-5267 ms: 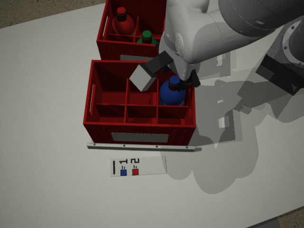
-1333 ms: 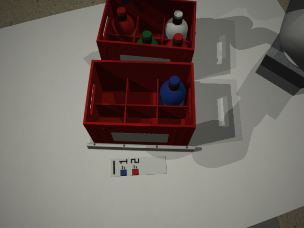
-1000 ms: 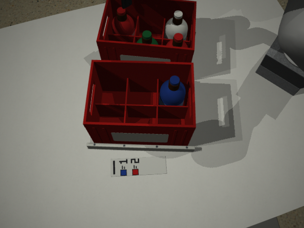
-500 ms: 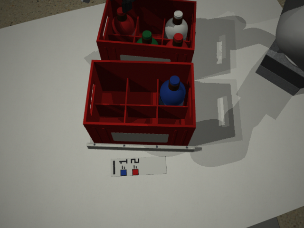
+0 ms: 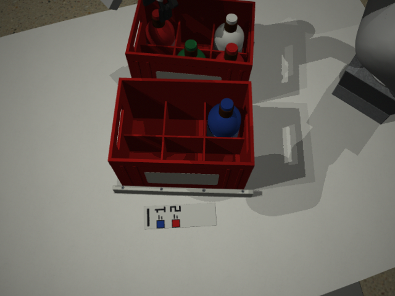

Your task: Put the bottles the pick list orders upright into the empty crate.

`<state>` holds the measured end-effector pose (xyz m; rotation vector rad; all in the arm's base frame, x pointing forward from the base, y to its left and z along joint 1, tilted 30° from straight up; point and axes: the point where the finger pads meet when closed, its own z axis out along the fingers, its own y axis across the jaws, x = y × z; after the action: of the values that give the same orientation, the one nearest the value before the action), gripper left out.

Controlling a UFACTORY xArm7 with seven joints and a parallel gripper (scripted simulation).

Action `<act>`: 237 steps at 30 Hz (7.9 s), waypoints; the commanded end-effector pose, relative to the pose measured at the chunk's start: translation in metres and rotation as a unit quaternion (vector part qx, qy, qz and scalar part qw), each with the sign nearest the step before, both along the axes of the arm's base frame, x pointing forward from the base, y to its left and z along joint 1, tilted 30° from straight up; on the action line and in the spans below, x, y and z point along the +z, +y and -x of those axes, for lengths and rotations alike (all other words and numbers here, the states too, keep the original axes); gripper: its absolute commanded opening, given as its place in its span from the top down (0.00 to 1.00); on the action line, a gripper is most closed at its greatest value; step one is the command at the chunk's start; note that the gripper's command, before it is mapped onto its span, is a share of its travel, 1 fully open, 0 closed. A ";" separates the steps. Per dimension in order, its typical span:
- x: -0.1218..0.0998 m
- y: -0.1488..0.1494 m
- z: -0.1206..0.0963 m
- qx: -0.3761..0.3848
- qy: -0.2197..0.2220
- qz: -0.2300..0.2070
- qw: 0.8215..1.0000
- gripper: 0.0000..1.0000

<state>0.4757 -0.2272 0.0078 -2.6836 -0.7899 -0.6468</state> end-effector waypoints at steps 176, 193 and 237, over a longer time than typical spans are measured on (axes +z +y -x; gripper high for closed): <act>0.103 -0.046 0.040 -0.001 -0.001 0.002 1.000 1.00; 0.125 -0.055 0.048 -0.001 -0.001 0.002 1.000 1.00; 0.150 -0.013 0.062 -0.001 -0.002 0.001 1.000 1.00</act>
<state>0.4144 -0.2437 0.1537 -2.6825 -0.7904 -0.6462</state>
